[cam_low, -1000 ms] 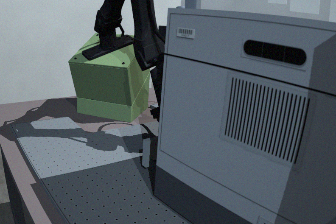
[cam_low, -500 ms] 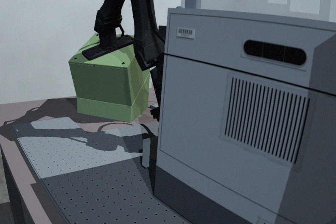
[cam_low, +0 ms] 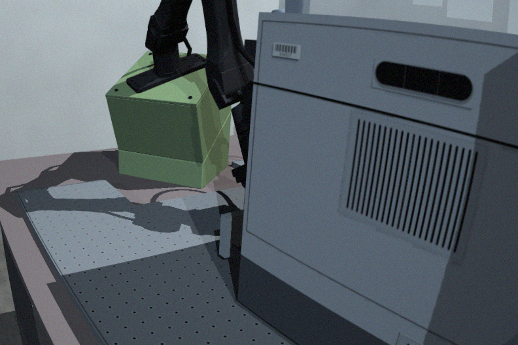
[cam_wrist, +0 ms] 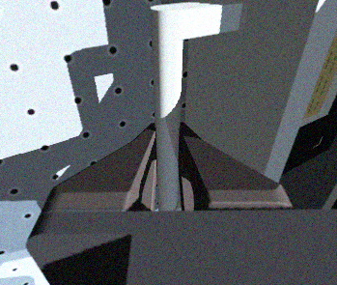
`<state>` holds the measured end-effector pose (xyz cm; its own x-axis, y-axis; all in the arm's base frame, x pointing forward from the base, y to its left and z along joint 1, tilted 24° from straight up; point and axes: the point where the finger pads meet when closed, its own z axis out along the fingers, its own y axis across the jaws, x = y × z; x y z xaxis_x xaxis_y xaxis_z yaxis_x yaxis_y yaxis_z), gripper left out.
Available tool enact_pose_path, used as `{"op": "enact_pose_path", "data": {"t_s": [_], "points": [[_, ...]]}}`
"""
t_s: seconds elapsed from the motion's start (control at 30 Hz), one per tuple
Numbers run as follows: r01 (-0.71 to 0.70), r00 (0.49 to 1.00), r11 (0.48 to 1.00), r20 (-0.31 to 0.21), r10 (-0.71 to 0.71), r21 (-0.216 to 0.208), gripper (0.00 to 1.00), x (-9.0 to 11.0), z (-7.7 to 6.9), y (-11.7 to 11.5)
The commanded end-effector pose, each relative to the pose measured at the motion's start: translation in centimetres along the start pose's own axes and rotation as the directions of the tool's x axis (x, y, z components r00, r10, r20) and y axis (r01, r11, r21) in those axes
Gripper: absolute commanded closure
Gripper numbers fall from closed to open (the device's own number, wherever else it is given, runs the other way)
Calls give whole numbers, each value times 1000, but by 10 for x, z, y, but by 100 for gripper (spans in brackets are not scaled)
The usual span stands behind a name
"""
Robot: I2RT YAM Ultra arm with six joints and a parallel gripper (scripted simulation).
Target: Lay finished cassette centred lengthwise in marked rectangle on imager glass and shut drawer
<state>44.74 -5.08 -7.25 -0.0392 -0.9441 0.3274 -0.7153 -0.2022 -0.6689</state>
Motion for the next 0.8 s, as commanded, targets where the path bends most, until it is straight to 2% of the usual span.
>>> {"op": "enact_pose_path", "data": {"t_s": [0.0,0.1,0.13,0.2,0.27,0.3,0.33,0.37,0.4,0.57,0.6,0.77], "points": [[-2,1000,1000,17,2,17,100,-6,5,-9],[-2,1000,1000,17,2,17,100,-6,5,-9],[6,1000,1000,13,-7,25,100,-3,2,6],[5,1000,996,11,-6,91,100,-2,3,4],[5,1000,996,11,-6,91,100,-2,3,4],[4,1000,992,11,-6,124,100,-2,4,3],[4,1000,992,11,-6,124,100,-2,5,2],[2,1000,991,8,-3,133,100,-1,6,-4],[-4,1000,986,1,4,164,100,1,10,-20],[-2,1000,986,7,1,165,100,-2,13,-26],[2,1000,990,13,-4,142,100,-4,14,-22],[3,1000,990,17,-5,144,100,-6,17,-28]]}}
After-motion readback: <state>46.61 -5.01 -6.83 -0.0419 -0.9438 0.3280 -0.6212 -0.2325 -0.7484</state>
